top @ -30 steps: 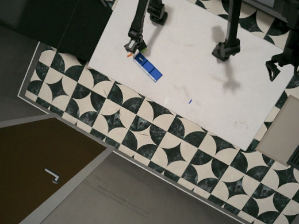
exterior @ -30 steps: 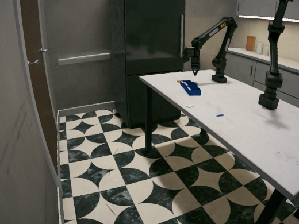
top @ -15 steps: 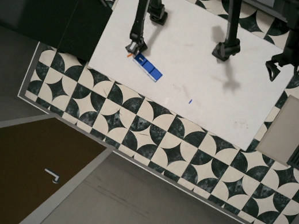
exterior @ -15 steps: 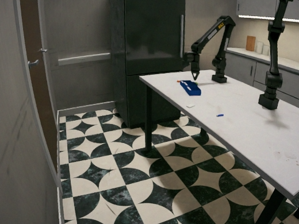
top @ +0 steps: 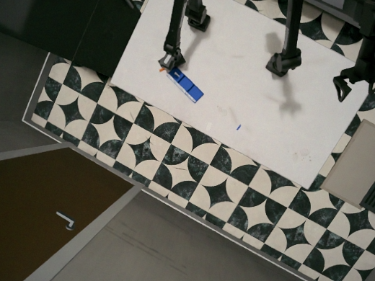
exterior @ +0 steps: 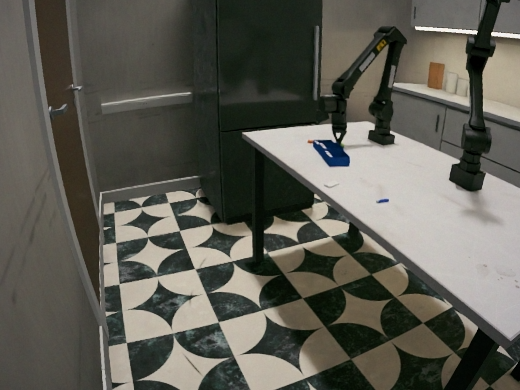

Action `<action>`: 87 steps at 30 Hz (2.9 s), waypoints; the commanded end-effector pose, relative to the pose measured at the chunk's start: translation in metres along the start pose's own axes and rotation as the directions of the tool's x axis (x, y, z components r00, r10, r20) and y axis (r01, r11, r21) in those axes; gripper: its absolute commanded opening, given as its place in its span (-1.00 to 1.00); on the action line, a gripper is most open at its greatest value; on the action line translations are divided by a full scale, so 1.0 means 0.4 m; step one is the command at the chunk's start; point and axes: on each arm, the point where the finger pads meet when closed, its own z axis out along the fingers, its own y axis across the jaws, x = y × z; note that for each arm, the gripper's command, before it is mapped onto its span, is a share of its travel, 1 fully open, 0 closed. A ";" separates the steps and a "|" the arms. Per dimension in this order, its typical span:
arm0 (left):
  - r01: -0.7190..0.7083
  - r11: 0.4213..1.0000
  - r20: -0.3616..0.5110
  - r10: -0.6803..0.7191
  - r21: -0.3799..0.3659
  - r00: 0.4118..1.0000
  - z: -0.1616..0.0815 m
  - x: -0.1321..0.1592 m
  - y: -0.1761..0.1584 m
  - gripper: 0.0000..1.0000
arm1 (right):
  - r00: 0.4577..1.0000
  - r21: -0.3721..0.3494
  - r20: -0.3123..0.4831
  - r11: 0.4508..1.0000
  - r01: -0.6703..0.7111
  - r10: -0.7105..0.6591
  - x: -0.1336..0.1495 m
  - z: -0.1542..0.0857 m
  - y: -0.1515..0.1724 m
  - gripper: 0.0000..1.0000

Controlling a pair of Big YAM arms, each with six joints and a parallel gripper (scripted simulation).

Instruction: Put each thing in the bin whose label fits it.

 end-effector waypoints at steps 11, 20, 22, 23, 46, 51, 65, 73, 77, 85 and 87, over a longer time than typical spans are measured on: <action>-0.009 1.000 0.042 0.009 0.008 0.999 -0.057 -0.021 -0.010 1.00 | 1.000 -0.018 0.025 1.000 0.000 0.000 -0.027 0.010 0.020 0.06; -0.009 1.000 0.042 0.009 0.008 0.999 -0.057 -0.021 -0.010 1.00 | 1.000 -0.018 0.025 1.000 0.000 0.000 -0.026 0.010 0.020 -0.32; -0.009 1.000 0.042 0.009 0.008 0.999 -0.057 -0.021 -0.010 1.00 | 1.000 -0.018 0.025 1.000 0.000 0.000 -0.026 0.010 0.020 -0.32; -0.009 1.000 0.042 0.009 0.008 0.999 -0.057 -0.021 -0.010 1.00 | 1.000 -0.018 0.025 1.000 0.000 0.000 -0.025 0.010 0.020 -0.32; -0.009 1.000 0.042 0.009 0.008 0.999 -0.057 -0.021 -0.010 1.00 | 1.000 -0.014 0.017 1.000 0.001 0.000 0.003 0.015 0.012 -0.32; -0.009 1.000 0.042 0.009 0.008 0.999 -0.057 -0.021 -0.010 1.00 | 1.000 -0.018 0.025 1.000 0.000 0.000 -0.023 0.009 0.019 -0.32; -0.009 1.000 0.042 0.009 0.008 0.999 -0.057 -0.021 -0.010 1.00 | 0.999 -0.036 0.050 0.999 -0.001 0.003 -0.043 -0.134 0.036 -0.32; -0.009 1.000 0.042 0.009 0.008 0.999 -0.057 -0.021 -0.010 1.00 | 0.999 -0.037 0.052 0.999 -0.001 0.003 -0.043 -0.181 0.035 -0.32; -0.009 1.000 0.042 0.009 0.008 0.999 -0.057 -0.021 -0.010 1.00 | 0.999 -0.024 0.032 1.000 -0.002 0.003 -0.043 -0.163 0.034 -0.32; -0.009 1.000 0.042 0.009 0.008 0.999 -0.057 -0.021 -0.010 1.00 | 0.999 -0.028 0.038 1.000 -0.002 0.003 -0.047 -0.166 0.036 -0.32; -0.009 1.000 0.042 0.009 0.008 0.999 -0.057 -0.021 -0.010 1.00 | 0.999 -0.027 0.037 1.000 -0.002 0.003 -0.047 -0.165 0.036 -0.32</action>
